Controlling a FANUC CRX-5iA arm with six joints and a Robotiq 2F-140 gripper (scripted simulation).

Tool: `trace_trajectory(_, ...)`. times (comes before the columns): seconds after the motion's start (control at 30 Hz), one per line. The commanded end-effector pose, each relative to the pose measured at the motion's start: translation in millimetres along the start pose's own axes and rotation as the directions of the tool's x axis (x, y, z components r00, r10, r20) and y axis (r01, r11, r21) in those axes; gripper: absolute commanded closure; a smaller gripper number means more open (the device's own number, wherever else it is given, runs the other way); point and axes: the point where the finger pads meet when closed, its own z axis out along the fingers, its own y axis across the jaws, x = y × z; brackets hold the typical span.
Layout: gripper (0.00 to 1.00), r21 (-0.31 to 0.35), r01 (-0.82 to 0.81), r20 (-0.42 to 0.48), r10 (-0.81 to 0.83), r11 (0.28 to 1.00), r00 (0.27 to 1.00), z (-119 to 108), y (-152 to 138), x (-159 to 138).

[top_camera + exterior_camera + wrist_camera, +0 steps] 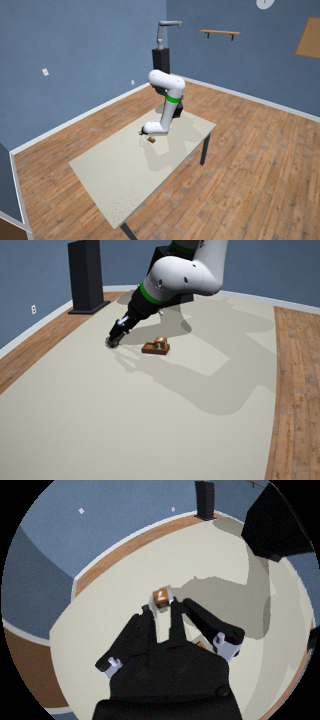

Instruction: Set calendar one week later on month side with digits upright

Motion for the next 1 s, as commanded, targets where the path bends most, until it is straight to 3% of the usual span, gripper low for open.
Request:
trace_trajectory(0.0, 0.83, 0.000, 0.000, 0.000, 0.000, 1.000, 1.000, 0.0, -0.1, 0.0)
trace_trajectory(0.4, 0.83, 0.000, 0.000, 0.000, 0.000, 1.000, 1.000, -4.3, -0.1, 4.3)
trace_trajectory(0.97, 0.83, 0.000, 0.000, 0.000, 0.000, 1.000, 1.000, -43.4, -0.1, 43.4)
